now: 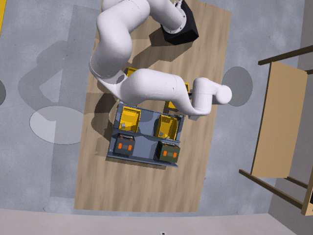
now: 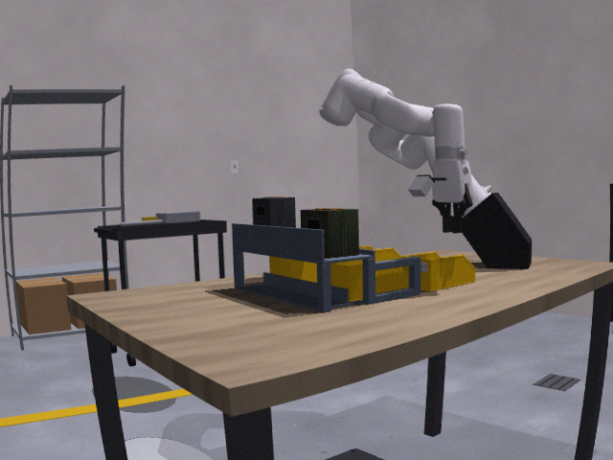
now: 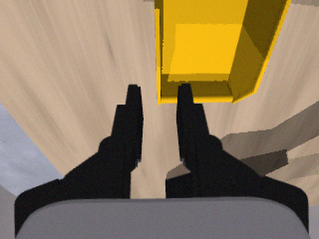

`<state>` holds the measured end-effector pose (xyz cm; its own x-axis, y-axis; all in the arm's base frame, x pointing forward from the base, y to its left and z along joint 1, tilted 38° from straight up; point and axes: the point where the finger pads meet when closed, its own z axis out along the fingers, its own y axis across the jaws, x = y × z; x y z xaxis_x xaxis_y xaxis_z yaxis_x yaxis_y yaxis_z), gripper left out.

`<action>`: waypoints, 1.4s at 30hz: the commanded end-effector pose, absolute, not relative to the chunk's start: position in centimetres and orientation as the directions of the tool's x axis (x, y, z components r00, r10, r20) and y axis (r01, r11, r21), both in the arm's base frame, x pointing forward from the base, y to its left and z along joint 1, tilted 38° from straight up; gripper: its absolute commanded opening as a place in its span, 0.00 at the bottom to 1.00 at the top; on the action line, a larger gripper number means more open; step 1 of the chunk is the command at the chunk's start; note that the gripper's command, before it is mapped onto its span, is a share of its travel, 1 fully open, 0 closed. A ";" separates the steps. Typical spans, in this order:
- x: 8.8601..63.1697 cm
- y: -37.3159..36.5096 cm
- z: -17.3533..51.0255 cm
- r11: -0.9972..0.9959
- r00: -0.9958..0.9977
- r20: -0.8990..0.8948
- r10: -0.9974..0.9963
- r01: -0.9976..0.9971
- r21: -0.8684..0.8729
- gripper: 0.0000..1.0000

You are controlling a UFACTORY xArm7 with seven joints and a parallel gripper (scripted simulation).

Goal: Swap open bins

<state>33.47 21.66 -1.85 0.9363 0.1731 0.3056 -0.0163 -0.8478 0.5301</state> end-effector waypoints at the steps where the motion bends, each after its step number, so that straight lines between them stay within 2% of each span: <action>1: 33.3 22.1 -1.4 -0.850 0.935 0.308 0.175 -0.014 0.527 0.26; 24: 33.1 22.4 -0.9 -0.850 0.935 0.308 0.175 -0.014 0.527 0.26; 25: 33.1 22.4 -0.9 -0.850 0.935 0.308 0.175 -0.014 0.527 0.00; 42: 33.1 22.4 -0.9 -0.850 0.935 0.308 0.175 -0.014 0.527 0.00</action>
<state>33.09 22.21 -0.99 0.9362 0.1733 0.3057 -0.0160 -0.8479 0.5299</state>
